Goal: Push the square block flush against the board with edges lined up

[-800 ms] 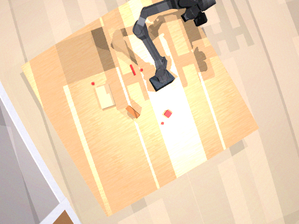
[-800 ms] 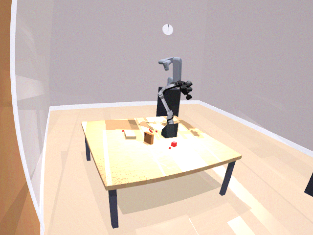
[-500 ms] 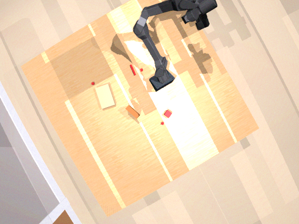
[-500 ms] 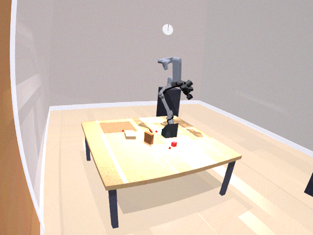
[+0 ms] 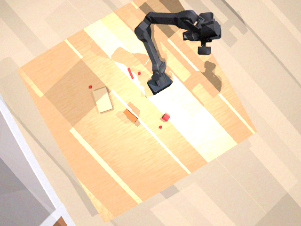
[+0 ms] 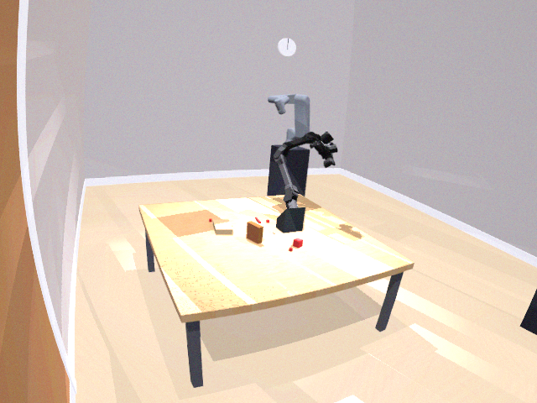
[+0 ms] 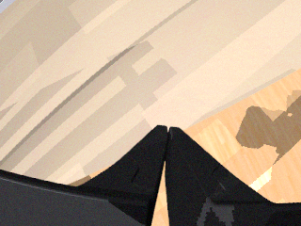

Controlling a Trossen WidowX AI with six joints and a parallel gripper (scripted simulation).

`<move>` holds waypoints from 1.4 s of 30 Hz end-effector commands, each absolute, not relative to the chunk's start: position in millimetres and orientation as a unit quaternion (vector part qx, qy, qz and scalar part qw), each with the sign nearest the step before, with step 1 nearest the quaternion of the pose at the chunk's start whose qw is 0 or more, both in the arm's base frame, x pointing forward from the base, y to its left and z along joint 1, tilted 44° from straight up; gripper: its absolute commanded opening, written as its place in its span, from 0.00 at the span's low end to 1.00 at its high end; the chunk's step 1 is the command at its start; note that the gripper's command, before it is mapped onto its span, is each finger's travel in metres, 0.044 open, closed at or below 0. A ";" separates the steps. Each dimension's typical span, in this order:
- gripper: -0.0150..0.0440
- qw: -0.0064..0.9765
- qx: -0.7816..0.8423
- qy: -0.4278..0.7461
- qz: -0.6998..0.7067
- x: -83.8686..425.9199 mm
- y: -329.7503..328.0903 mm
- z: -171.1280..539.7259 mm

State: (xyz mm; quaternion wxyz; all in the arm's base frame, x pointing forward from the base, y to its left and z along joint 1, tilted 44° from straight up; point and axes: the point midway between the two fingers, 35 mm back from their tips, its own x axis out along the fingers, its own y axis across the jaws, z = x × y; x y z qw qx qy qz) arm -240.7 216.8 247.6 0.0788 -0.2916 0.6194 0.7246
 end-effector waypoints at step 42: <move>0.25 0.575 -0.278 0.726 0.256 118.2 259.3 44.6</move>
